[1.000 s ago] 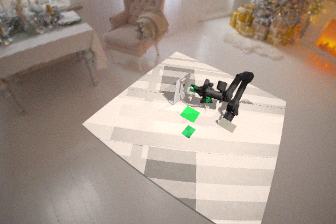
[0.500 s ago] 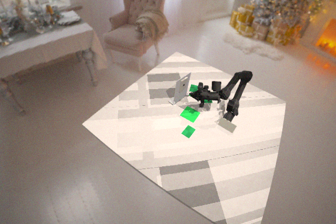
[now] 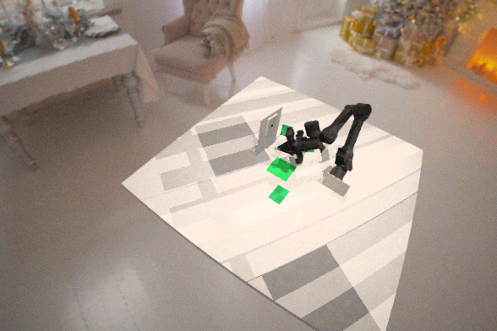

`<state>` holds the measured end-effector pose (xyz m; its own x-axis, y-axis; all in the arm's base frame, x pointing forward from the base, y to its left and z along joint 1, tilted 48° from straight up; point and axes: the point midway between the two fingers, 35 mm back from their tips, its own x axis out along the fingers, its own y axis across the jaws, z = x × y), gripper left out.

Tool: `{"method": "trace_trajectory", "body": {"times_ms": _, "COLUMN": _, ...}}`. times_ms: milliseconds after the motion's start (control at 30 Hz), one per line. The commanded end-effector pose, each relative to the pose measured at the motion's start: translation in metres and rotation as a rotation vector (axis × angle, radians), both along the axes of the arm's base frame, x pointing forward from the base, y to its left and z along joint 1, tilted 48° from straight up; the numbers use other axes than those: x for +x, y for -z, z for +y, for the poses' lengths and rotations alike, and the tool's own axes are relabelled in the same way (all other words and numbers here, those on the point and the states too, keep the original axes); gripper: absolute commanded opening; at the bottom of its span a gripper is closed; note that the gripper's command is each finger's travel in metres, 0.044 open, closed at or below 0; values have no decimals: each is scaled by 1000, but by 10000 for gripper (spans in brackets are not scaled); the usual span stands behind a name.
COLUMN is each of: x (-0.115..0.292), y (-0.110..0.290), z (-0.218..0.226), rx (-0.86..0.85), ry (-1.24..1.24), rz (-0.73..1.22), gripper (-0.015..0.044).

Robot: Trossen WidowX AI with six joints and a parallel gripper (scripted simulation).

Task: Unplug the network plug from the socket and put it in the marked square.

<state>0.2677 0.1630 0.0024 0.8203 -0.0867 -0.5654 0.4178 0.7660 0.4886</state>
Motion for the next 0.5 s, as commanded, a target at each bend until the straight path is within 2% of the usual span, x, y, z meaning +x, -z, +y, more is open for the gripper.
{"method": "trace_trajectory", "body": {"times_ms": 0, "x": -1, "y": 7, "z": -5, "rx": -25, "ry": 42, "rz": 38, "gripper": 0}}
{"method": "trace_trajectory", "body": {"times_ms": 467, "x": -12, "y": 24, "z": -24, "rx": -118, "ry": 185, "rz": 164, "gripper": 0}}
